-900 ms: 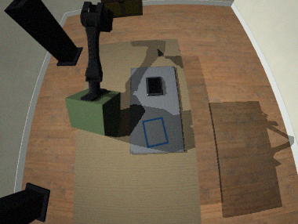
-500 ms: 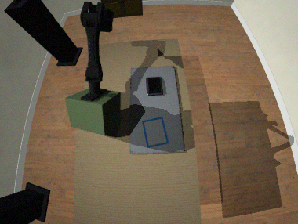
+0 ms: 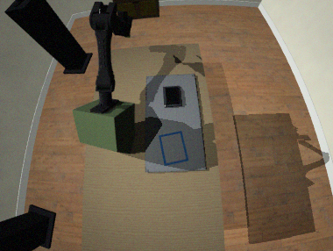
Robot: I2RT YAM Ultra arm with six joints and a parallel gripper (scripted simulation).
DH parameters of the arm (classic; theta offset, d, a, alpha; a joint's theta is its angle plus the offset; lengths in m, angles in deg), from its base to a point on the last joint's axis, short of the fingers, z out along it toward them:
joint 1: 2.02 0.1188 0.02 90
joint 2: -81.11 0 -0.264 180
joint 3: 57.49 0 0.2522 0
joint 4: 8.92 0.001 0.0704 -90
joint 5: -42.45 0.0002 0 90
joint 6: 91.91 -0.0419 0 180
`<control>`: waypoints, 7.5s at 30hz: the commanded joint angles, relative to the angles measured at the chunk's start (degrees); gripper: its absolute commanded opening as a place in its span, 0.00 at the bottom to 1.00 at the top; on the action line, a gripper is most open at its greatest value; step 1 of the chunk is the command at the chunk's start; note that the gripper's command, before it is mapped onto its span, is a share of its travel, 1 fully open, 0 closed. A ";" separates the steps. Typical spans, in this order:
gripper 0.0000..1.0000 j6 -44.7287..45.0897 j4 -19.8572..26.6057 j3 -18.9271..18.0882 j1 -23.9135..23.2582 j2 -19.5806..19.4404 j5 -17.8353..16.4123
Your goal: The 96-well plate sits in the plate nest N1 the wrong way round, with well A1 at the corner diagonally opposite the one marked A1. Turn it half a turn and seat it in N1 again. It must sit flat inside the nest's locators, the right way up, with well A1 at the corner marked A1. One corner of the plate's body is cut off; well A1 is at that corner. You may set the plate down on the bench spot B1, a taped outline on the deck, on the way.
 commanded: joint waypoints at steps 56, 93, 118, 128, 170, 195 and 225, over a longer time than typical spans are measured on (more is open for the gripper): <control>1.00 -25.41 31.72 3.34 -25.56 7.40 2.85; 1.00 -38.10 47.54 7.79 -42.31 11.00 2.08; 1.00 -47.60 60.41 11.26 -55.39 14.10 1.78; 1.00 -51.13 65.20 12.25 -59.81 15.11 1.94; 1.00 -69.69 90.28 17.15 -82.37 20.32 3.18; 1.00 -76.22 102.22 19.82 -94.43 22.18 2.13; 1.00 -45.26 83.44 17.09 -88.37 5.77 -16.21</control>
